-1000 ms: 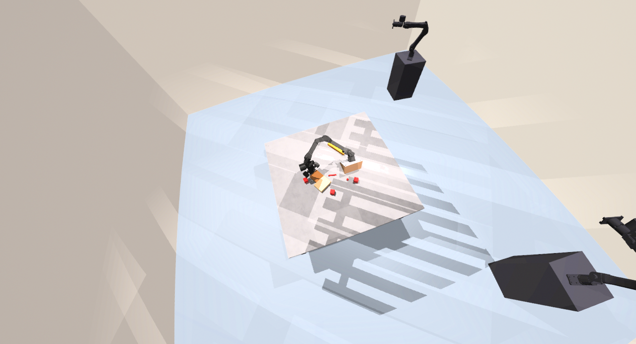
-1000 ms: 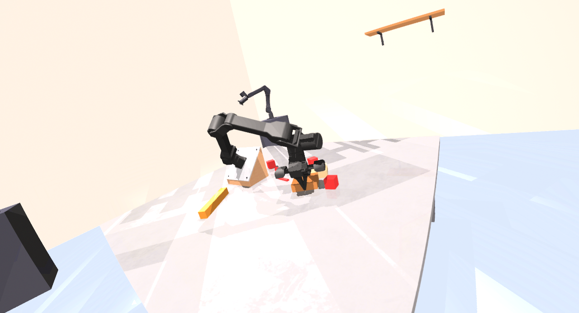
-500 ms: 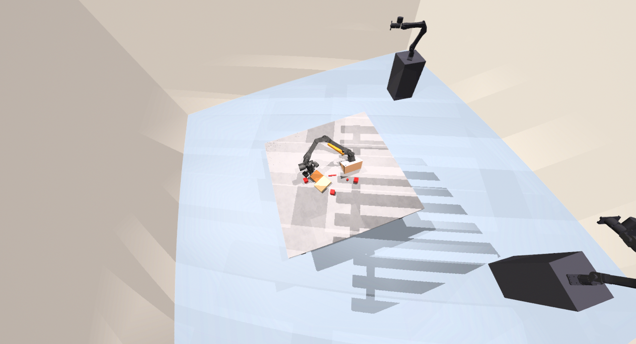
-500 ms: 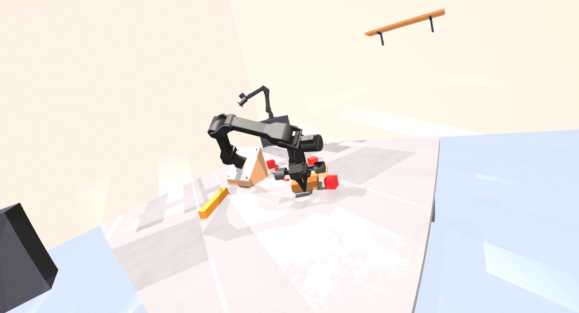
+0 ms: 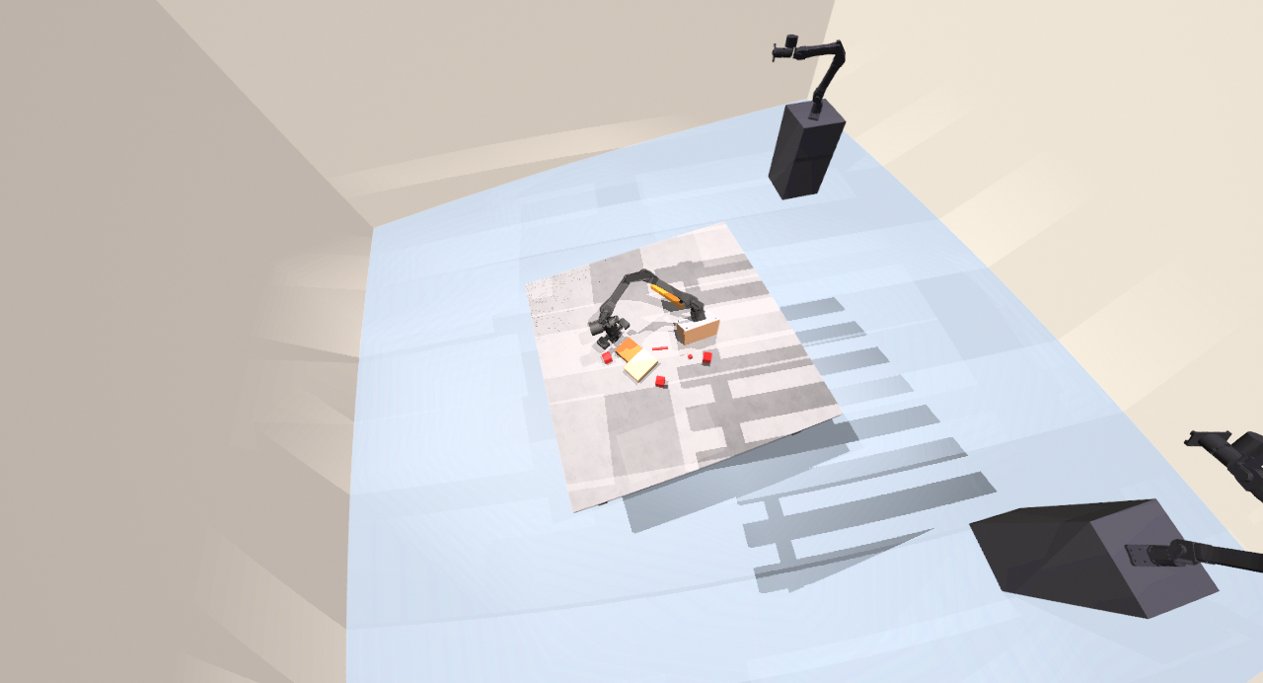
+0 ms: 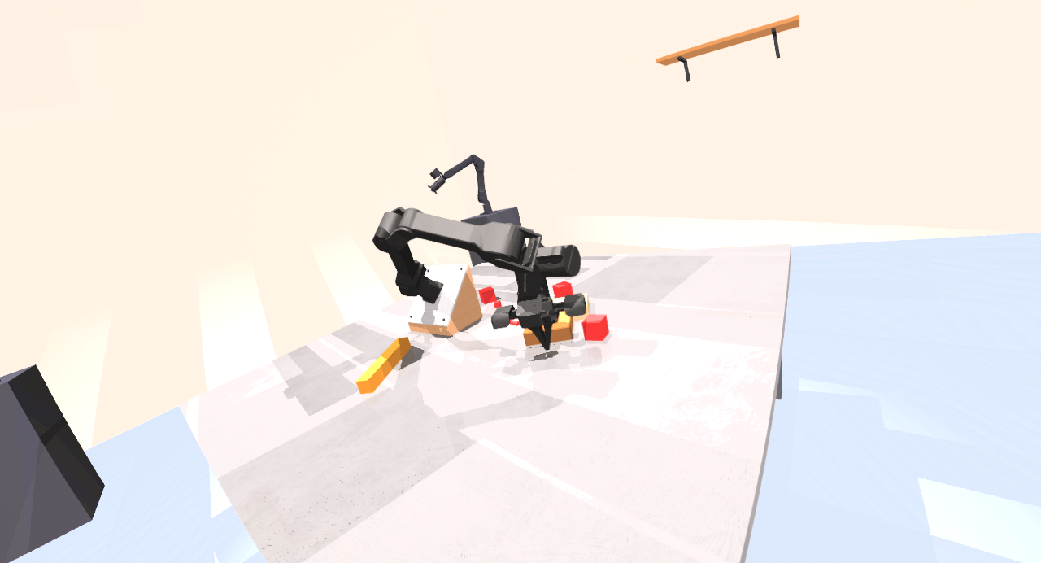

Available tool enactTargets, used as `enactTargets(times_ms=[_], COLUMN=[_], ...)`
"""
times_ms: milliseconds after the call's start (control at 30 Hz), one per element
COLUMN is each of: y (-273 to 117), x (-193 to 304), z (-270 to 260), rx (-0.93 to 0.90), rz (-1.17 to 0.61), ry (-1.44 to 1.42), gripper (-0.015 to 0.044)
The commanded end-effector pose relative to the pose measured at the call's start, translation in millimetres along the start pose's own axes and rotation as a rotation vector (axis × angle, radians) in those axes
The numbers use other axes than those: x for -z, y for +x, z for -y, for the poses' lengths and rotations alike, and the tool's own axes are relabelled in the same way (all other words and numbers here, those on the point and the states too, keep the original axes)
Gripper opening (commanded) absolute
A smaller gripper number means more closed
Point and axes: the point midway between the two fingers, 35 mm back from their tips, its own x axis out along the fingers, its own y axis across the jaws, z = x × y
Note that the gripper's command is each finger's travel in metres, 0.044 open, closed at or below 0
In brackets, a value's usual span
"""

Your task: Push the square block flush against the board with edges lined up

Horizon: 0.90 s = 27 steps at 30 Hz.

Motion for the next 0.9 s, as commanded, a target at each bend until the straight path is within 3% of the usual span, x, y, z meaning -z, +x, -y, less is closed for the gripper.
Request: enactTargets(times_ms=[0,200,367,600,867], y=[1,-3,-54,-54,-55], x=[-9,-9,-9,-6,14], z=[1,0,0,-5,-22], rx=[0.002,0.0,0.002,-0.012,-0.012], rz=[-0.002,0.0,-0.003,0.006,0.002], ry=[0.001,0.001,0.001,-0.032,-0.302], gripper=[0.0,0.0,0.0,0.0,0.0])
